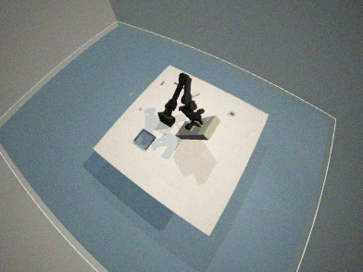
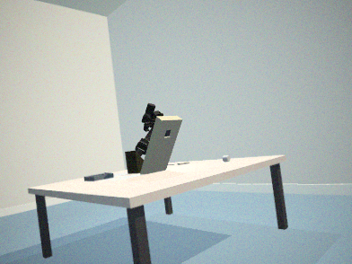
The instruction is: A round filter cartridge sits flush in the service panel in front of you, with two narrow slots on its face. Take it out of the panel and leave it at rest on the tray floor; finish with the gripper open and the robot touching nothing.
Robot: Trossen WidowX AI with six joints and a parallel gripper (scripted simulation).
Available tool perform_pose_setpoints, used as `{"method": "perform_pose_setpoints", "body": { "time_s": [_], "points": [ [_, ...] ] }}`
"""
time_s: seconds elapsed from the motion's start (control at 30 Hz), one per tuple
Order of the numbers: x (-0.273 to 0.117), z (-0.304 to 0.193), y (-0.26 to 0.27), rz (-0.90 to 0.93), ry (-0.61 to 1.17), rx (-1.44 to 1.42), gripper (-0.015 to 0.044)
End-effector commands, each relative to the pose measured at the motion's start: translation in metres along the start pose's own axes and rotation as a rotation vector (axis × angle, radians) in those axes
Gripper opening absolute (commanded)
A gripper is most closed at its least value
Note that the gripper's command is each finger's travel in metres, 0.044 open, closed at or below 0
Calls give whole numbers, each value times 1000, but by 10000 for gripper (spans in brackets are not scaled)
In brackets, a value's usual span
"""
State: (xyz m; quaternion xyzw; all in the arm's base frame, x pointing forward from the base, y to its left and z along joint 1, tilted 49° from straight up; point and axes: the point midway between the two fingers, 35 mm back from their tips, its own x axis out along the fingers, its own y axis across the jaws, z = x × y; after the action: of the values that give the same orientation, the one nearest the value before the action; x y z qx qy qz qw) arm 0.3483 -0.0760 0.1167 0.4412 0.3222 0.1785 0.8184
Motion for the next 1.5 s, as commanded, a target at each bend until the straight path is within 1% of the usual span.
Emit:
{"method": "perform_pose_setpoints", "body": {
  "time_s": [0.0, 0.03, 0.2, 1.47],
  "points": [
    [1, 0, 0, -3, 2, -4, 16],
    [1, 0, 0, -3, 2, -4, 0],
    [4, -1, 0, -6, 5, -67, 0],
    [8, -1, 0, -3, 13, -1383, 0]
  ]
}}
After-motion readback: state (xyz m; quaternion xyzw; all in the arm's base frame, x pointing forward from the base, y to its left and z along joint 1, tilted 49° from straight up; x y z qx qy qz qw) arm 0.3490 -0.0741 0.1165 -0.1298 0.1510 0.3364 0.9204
